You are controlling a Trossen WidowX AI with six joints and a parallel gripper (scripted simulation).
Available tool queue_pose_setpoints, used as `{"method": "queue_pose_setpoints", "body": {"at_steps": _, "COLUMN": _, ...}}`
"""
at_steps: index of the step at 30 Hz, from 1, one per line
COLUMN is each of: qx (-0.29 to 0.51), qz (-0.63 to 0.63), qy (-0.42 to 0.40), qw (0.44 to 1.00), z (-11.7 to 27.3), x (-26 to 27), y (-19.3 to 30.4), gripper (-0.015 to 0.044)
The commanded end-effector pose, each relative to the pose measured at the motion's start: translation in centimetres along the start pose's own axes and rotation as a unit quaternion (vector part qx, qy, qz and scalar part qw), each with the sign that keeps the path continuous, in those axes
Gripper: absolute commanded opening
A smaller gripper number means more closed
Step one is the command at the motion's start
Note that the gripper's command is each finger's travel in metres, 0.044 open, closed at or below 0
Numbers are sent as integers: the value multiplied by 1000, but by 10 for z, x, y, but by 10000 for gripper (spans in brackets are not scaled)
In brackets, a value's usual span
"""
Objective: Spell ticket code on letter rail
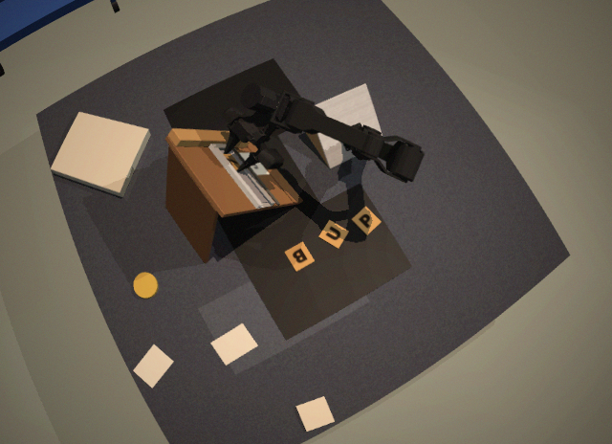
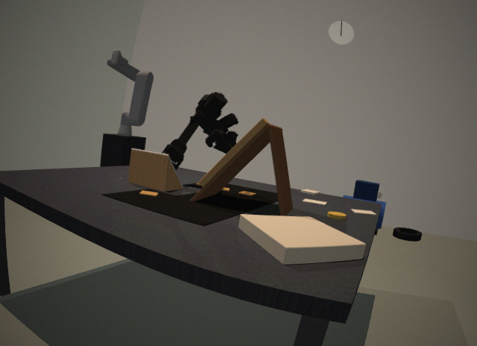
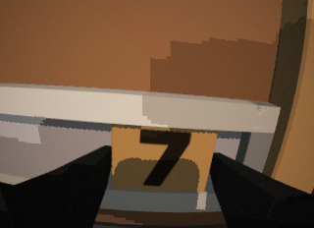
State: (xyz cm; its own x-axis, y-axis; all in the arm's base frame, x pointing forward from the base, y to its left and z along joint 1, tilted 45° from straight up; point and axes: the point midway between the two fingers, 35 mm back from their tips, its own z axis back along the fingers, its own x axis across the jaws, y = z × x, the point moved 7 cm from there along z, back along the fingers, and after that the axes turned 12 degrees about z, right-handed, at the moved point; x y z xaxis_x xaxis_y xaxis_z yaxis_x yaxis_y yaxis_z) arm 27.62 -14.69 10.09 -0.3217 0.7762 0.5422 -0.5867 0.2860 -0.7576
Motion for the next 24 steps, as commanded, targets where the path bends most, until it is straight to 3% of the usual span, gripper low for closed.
{"method": "queue_pose_setpoints", "body": {"at_steps": 1, "qx": -2, "qz": 4, "qy": -2, "qw": 1000, "z": 0, "x": -3, "y": -1, "gripper": 0}}
{"method": "queue_pose_setpoints", "body": {"at_steps": 13, "qx": -2, "qz": 4, "qy": -1, "qw": 1000, "z": 0, "x": -9, "y": 0, "gripper": 0}}
{"method": "queue_pose_setpoints", "body": {"at_steps": 24, "qx": -2, "qz": 4, "qy": -1, "qw": 1000, "z": 4, "x": -7, "y": 2, "gripper": 289}}
